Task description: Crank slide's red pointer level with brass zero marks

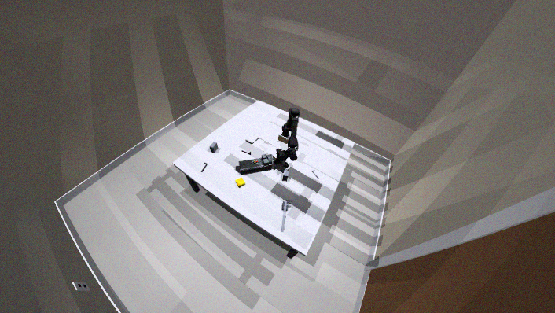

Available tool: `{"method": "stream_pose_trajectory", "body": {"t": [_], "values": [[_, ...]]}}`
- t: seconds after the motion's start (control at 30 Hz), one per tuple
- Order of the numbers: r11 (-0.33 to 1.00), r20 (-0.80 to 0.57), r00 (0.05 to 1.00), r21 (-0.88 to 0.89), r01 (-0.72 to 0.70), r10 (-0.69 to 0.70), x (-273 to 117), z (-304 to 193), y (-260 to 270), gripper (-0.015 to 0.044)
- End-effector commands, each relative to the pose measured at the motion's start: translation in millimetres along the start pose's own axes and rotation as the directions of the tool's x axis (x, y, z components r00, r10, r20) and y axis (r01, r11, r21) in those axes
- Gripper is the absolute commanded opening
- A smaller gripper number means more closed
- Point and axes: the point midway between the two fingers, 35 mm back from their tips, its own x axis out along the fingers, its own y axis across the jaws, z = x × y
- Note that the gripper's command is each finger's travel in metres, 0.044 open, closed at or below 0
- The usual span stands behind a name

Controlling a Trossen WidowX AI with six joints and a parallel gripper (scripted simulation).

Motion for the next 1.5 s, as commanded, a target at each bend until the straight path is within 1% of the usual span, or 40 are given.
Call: {"method": "stream_pose_trajectory", "body": {"t": [0.0,1.47], "values": [[1.000,-0.014,1.000,-0.013,0.018,-0.018,5,-4,-7,0.0000],[1.000,-0.014,1.000,-0.014,0.018,-0.018,7,-6,-19,0.0000]]}}
